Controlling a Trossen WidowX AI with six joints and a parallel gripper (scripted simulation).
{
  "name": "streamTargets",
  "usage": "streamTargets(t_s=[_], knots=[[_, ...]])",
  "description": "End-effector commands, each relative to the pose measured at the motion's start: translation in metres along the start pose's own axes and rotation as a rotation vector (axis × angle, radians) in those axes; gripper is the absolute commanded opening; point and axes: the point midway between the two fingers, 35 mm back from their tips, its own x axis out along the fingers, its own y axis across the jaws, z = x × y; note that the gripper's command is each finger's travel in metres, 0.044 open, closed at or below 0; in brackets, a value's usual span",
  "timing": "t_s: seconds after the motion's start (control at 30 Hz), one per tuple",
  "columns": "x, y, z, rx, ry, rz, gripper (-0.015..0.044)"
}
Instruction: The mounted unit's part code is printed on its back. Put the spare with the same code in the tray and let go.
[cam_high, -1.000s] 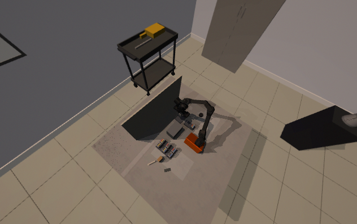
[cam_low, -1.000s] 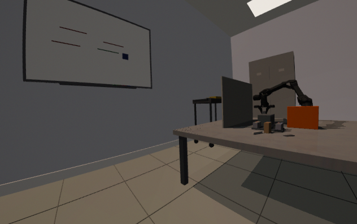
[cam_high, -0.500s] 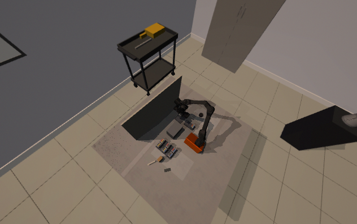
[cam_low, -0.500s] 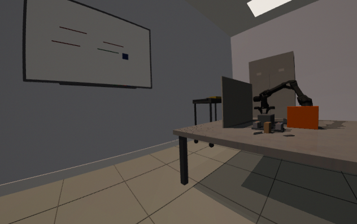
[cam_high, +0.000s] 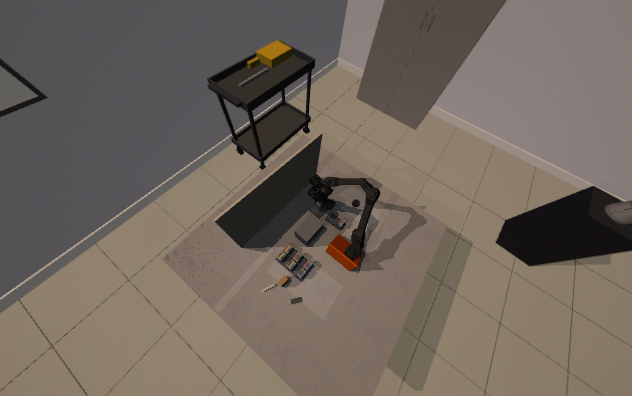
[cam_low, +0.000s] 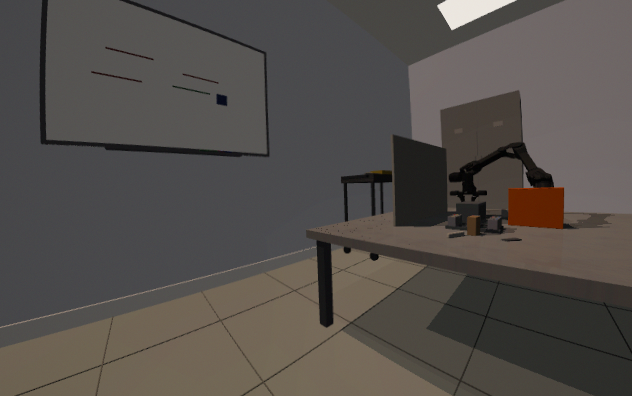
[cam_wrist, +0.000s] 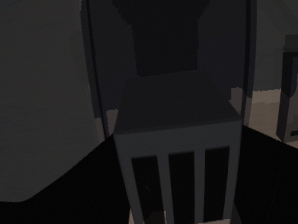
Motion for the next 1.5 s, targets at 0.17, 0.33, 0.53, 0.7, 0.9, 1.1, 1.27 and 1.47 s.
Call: streamTargets(t_s=[0.17,0.33,0.53,0.7,0.9,1.1,1.27,1.47], knots=[[0.008,0.0,-0.001,-0.007,0.001,0.005,0.0],[0.013,-0.001,-0.001,-0.007,0.0,0.005,0.0],[0.018,-0.003,0.0,-0.008,-0.002,0.005,0.0],[0.023,-0.004,0.0,-0.008,-0.004,0.004,0.0],[0.029,-0.005,0.001,-0.008,-0.006,0.004,0.0],[0.029,-0.006,0.002,-0.001,-0.009,-0.001,0.0105],[0.029,-0.006,0.002,-0.001,-0.009,-0.001,0.0236],[0.029,-0.006,0.002,-0.001,-0.009,-0.001,0.0394]])
